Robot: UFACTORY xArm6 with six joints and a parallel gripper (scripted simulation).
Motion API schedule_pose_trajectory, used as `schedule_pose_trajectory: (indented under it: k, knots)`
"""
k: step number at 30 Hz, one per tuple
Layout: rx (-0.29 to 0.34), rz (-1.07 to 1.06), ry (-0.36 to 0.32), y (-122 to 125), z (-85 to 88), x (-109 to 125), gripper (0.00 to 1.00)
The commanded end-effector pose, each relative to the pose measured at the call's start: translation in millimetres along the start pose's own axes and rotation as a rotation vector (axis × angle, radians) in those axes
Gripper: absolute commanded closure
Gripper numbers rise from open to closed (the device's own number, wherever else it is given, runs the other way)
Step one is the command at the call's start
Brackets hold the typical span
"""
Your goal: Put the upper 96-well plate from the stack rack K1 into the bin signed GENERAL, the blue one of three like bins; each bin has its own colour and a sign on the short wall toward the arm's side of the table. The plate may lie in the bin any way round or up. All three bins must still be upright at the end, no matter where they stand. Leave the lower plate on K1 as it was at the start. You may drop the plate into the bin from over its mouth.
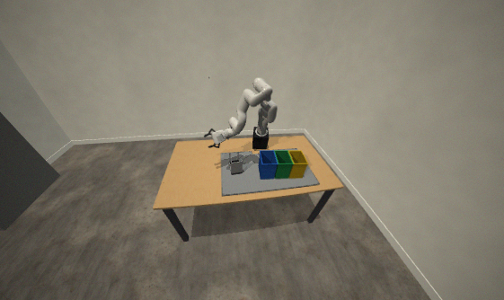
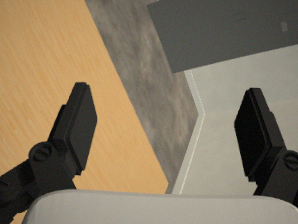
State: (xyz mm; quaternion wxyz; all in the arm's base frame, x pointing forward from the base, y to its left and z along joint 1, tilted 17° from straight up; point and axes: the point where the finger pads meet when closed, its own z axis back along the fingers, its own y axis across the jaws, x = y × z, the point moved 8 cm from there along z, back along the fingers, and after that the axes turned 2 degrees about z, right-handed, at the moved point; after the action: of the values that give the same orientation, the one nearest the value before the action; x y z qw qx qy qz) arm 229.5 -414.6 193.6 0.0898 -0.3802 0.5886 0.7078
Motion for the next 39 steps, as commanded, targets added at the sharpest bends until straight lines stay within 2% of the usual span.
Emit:
schedule_pose_trajectory:
  k: [1,17,22,24,26,28,30,34,39]
  knots:
    - [0.003,0.000,0.002,1.1,-0.7,-0.8,0.00]
    - [0.003,0.000,0.002,1.1,-0.7,-0.8,0.00]
    - [0.075,0.089,-0.110,13.8,1.3,5.9,0.00]
    - [0.075,0.089,-0.110,13.8,1.3,5.9,0.00]
    - [0.098,0.125,-0.161,18.2,3.2,9.1,0.00]
    - [0.102,0.132,-0.170,18.8,3.5,9.5,0.00]
    - [0.120,0.167,-0.224,22.9,5.9,12.8,0.00]
    - [0.122,0.172,-0.232,23.3,6.1,13.1,0.00]
    - [0.145,0.243,-0.353,30.4,12.8,19.9,0.00]
